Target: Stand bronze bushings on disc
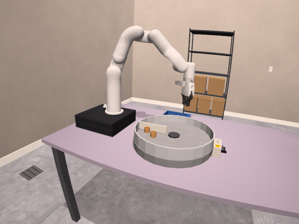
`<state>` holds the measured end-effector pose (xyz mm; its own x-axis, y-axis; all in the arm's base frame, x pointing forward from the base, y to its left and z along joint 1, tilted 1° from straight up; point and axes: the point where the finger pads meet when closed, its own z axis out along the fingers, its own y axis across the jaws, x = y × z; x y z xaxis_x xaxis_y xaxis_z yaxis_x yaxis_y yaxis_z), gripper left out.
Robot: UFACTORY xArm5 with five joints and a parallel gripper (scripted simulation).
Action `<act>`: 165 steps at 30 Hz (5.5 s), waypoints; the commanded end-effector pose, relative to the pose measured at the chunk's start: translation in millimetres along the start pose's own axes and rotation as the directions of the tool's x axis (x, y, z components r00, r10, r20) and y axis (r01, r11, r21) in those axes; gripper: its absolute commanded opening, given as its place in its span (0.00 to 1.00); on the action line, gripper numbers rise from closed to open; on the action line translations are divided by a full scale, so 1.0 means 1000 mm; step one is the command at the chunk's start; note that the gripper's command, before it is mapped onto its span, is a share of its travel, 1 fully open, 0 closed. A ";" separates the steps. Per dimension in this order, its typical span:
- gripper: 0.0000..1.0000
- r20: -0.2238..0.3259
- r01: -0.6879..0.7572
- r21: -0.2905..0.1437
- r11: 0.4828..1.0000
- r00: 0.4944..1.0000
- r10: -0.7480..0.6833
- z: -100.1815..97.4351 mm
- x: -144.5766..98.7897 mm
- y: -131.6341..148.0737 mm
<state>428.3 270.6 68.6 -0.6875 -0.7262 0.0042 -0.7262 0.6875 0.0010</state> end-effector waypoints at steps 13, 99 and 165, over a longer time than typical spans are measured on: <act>0.41 0.004 0.000 0.001 1.000 1.000 0.000 -0.001 0.002 -0.001; 0.41 0.004 0.000 0.001 1.000 1.000 0.000 0.090 0.002 -0.001; 0.00 0.004 0.000 0.001 1.000 1.000 0.000 0.110 0.002 -0.001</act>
<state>426.3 268.0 -42.4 -0.6875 -0.7262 0.0040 -0.7262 0.6875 0.0010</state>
